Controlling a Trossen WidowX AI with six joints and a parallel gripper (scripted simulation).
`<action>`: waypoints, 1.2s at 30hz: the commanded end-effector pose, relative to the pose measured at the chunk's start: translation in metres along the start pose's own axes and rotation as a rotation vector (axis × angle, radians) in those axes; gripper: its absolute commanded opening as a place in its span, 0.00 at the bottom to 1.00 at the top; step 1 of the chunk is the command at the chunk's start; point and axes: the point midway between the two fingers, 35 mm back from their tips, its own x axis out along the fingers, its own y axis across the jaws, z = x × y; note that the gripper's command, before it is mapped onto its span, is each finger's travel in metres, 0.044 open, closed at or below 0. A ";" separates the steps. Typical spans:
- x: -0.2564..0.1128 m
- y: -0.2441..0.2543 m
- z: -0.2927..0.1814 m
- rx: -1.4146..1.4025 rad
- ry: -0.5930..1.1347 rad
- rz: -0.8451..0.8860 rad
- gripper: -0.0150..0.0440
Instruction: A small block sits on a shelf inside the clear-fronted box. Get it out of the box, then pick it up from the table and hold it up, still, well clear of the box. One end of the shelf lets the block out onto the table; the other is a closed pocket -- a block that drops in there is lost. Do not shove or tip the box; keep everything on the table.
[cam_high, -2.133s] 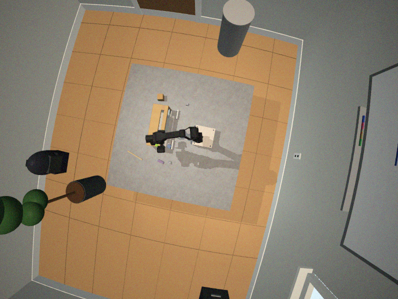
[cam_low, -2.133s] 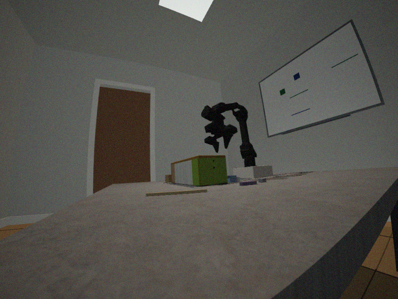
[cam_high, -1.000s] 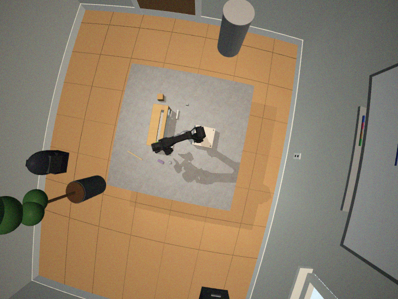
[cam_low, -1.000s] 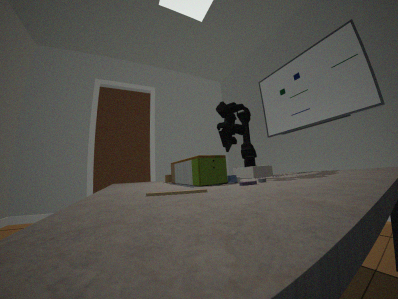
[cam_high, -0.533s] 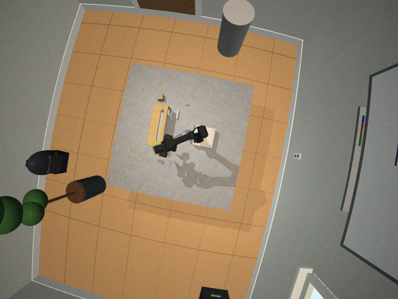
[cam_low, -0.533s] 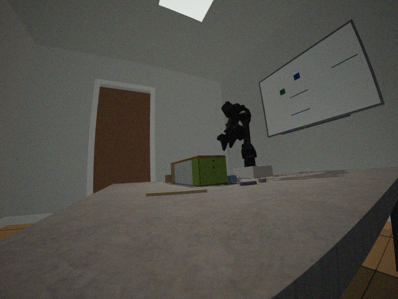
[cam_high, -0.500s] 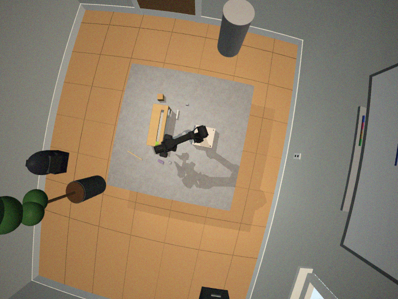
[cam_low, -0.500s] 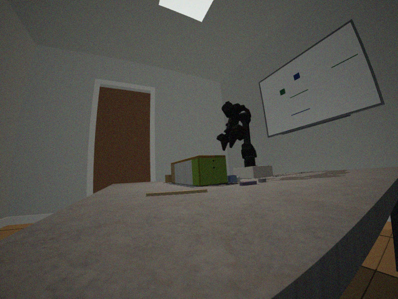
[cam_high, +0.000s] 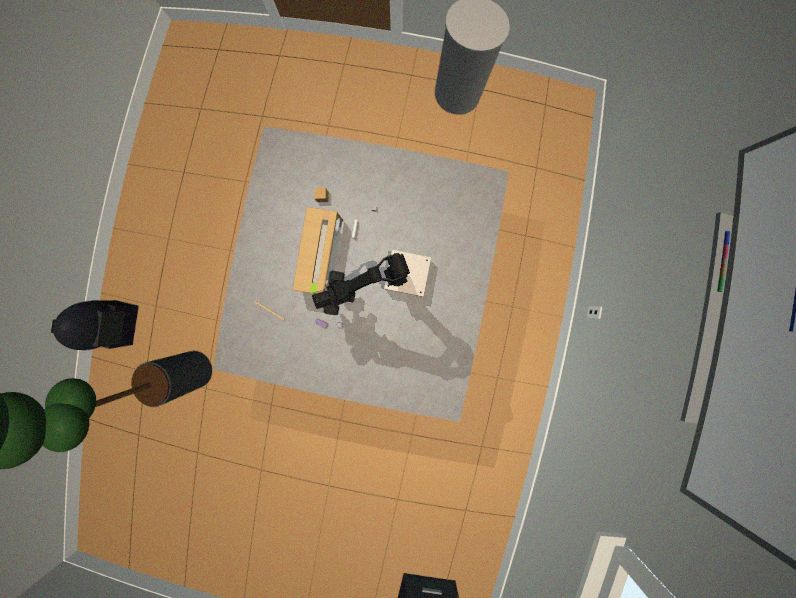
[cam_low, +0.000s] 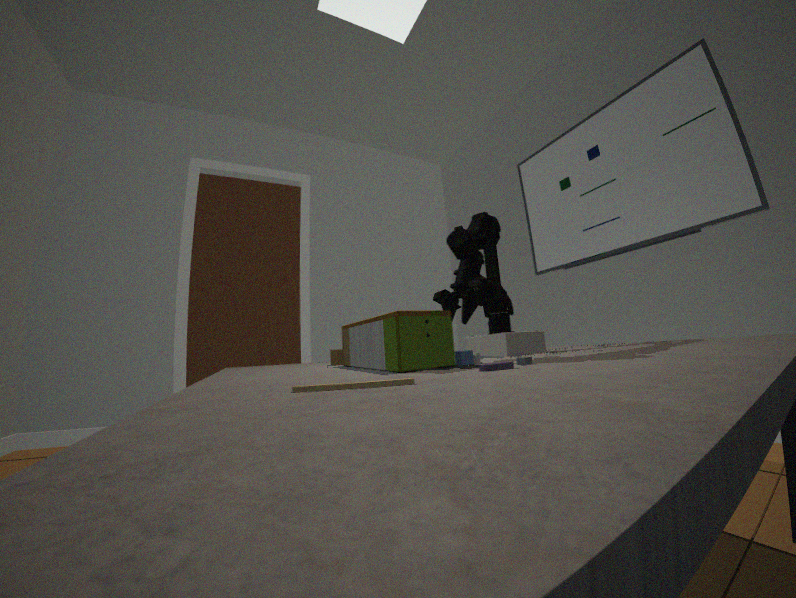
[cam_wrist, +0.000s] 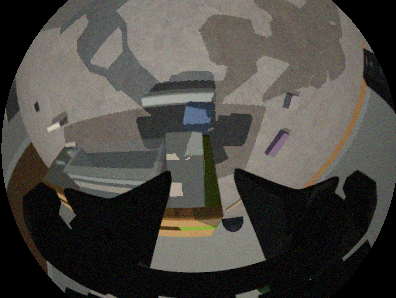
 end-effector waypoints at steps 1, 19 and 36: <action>0.024 0.003 0.016 -0.010 -0.007 0.009 0.74; 0.046 0.003 0.024 -0.010 -0.007 0.009 0.74; 0.070 0.003 0.037 -0.010 -0.007 0.010 0.74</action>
